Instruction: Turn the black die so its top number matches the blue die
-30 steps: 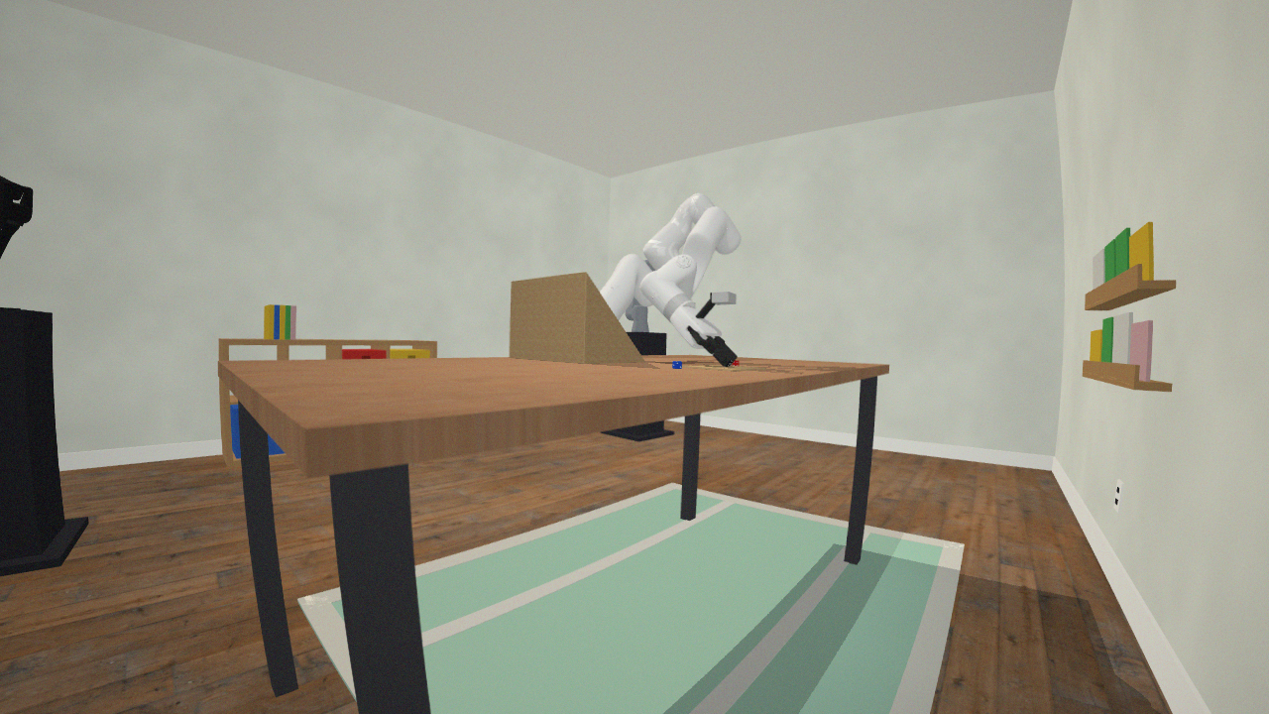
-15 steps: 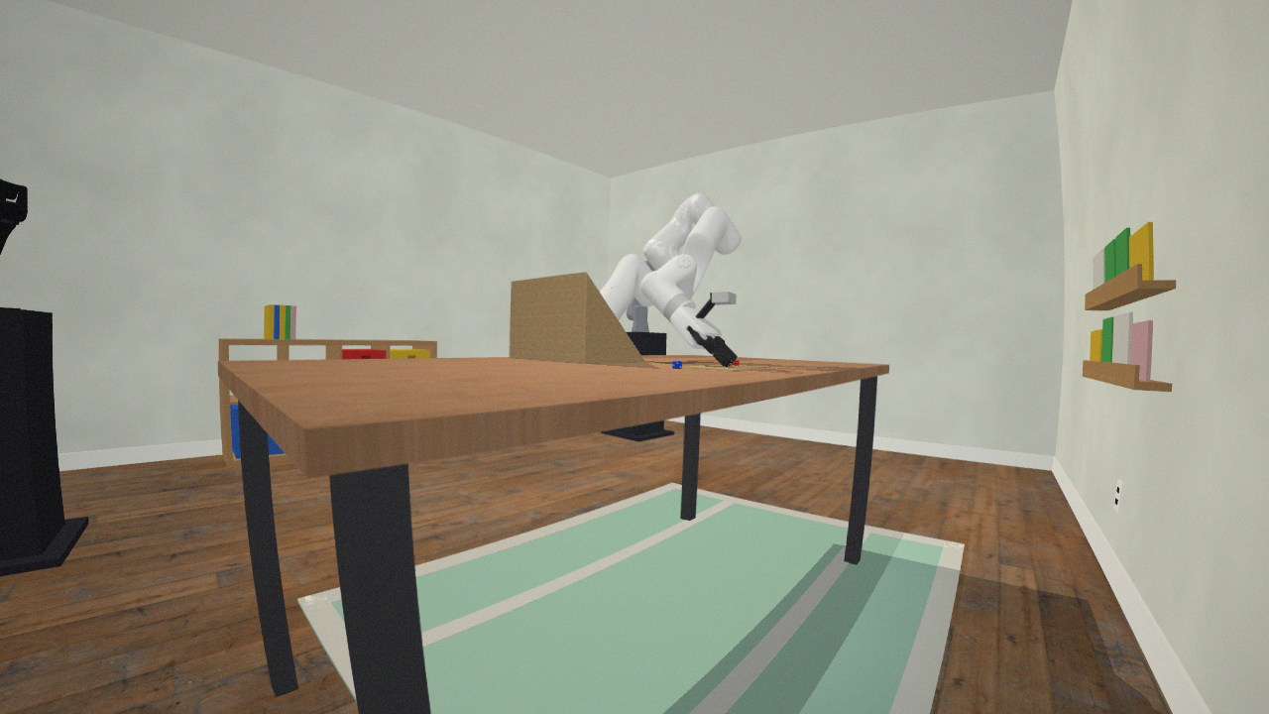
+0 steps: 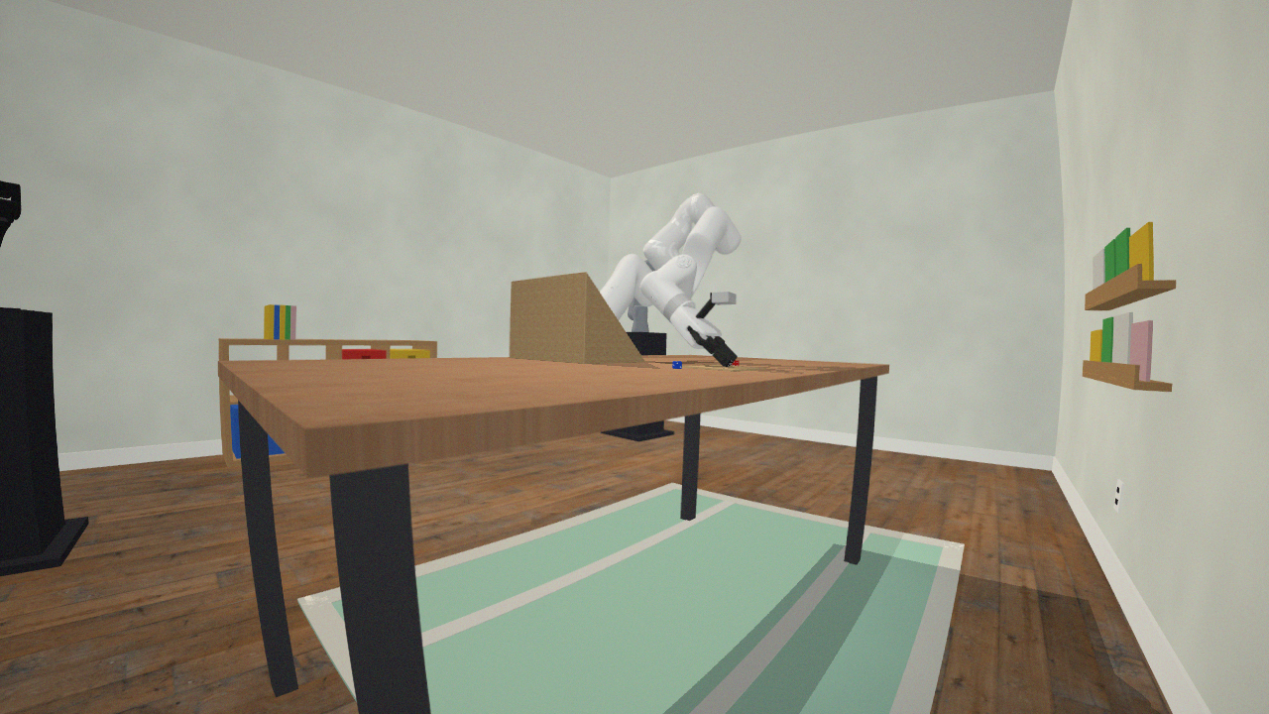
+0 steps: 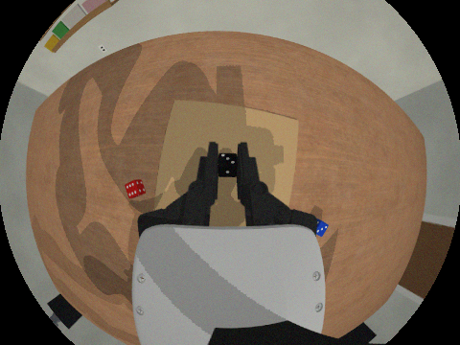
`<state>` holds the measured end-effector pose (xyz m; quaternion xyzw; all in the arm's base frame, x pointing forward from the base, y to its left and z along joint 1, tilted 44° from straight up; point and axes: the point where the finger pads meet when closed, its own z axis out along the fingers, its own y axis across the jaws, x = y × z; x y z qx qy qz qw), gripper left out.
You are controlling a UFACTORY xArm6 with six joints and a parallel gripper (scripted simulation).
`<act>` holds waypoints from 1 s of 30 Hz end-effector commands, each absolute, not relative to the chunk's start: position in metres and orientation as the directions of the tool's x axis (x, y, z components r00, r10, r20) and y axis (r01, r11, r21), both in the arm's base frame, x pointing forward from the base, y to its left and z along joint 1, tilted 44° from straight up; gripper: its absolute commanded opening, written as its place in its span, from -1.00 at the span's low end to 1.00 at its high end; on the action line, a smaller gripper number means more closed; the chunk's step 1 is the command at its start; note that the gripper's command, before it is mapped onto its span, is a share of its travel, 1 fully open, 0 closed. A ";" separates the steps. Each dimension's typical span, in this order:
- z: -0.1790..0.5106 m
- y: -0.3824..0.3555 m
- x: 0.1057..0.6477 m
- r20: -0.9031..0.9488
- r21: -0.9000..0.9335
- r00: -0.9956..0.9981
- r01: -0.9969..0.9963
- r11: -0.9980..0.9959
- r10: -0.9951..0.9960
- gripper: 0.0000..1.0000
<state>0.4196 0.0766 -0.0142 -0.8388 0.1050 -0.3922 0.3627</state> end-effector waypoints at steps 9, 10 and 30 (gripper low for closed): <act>-0.014 0.076 0.420 0.583 -0.690 0.669 0.109 -0.715 -0.461 -0.46; -0.014 0.076 0.420 0.583 -0.690 0.669 0.109 -0.715 -0.461 -0.38; -0.014 0.076 0.420 0.583 -0.690 0.669 0.109 -0.715 -0.461 -0.38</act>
